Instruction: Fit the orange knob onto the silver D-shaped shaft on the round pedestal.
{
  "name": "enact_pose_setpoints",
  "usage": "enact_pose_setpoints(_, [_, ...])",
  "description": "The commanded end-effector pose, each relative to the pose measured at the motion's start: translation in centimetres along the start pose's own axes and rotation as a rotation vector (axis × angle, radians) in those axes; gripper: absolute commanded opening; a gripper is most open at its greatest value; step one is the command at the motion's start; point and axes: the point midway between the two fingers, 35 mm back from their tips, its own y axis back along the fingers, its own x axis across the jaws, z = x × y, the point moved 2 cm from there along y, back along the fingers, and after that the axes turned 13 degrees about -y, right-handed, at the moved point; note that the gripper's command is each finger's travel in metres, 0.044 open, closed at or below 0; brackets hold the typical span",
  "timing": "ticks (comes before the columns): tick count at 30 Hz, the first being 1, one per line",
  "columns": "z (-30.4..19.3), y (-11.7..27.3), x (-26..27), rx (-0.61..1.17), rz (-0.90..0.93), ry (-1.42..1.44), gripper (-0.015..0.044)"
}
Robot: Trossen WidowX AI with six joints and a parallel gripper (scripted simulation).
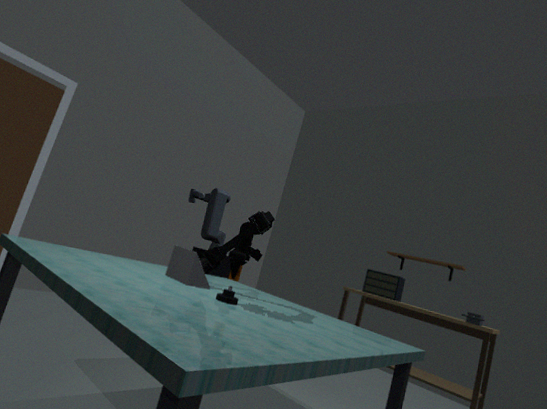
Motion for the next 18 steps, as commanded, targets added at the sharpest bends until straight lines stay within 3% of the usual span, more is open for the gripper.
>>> enact_pose_setpoints(1, [-0.1,-0.01,-0.16,0.001,-0.003,-0.054,0.0])
enact_pose_setpoints(18, [-0.27,-0.02,-0.47,0.0,-0.003,-0.514,0.0])
